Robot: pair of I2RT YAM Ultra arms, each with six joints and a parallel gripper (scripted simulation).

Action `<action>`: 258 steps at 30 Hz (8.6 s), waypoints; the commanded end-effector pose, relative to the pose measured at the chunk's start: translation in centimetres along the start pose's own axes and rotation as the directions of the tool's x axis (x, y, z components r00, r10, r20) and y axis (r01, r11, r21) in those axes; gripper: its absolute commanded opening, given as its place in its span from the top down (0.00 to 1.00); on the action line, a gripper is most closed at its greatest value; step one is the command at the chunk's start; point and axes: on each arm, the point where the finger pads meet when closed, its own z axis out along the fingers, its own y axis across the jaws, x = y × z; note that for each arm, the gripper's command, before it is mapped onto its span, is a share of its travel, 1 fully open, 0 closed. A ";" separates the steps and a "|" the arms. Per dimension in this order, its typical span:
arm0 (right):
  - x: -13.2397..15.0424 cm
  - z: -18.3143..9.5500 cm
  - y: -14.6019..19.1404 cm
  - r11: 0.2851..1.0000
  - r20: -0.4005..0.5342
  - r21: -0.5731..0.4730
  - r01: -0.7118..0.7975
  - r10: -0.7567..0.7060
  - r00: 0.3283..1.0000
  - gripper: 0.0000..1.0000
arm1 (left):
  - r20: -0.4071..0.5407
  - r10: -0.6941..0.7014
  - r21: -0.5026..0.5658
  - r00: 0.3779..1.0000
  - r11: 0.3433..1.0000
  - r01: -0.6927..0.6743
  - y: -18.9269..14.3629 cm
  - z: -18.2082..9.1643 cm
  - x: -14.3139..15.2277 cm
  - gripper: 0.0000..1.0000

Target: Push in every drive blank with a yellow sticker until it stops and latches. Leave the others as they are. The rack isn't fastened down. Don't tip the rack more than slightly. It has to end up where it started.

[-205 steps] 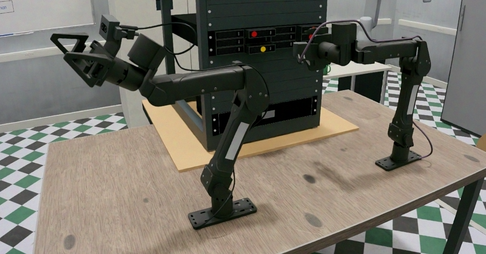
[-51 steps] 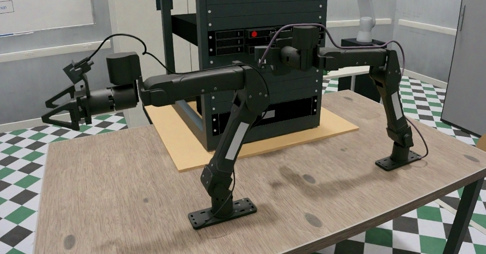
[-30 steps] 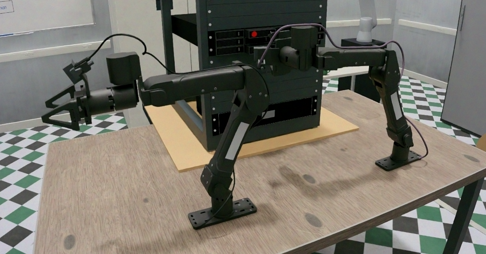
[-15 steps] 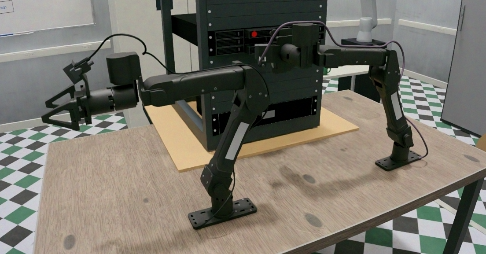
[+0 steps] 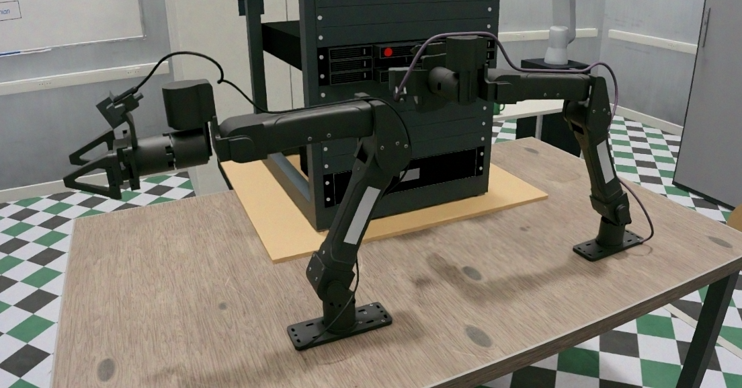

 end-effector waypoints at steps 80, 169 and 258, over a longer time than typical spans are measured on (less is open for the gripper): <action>0.9 -0.3 -2.0 0.998 -0.005 0.003 -0.067 0.067 0.998 1.00 | 0.020 0.006 0.001 1.000 1.000 -0.006 0.2 -0.2 -1.2 0.00; 3.0 8.1 -0.5 0.995 0.004 0.017 -0.099 0.099 0.995 1.00 | 0.020 0.006 0.001 1.000 1.000 -0.006 0.2 -0.2 -1.2 0.00; 2.7 9.9 -0.7 0.995 0.006 0.018 -0.094 0.094 0.996 1.00 | 0.020 0.006 0.001 1.000 1.000 -0.006 0.2 -0.2 -1.2 0.00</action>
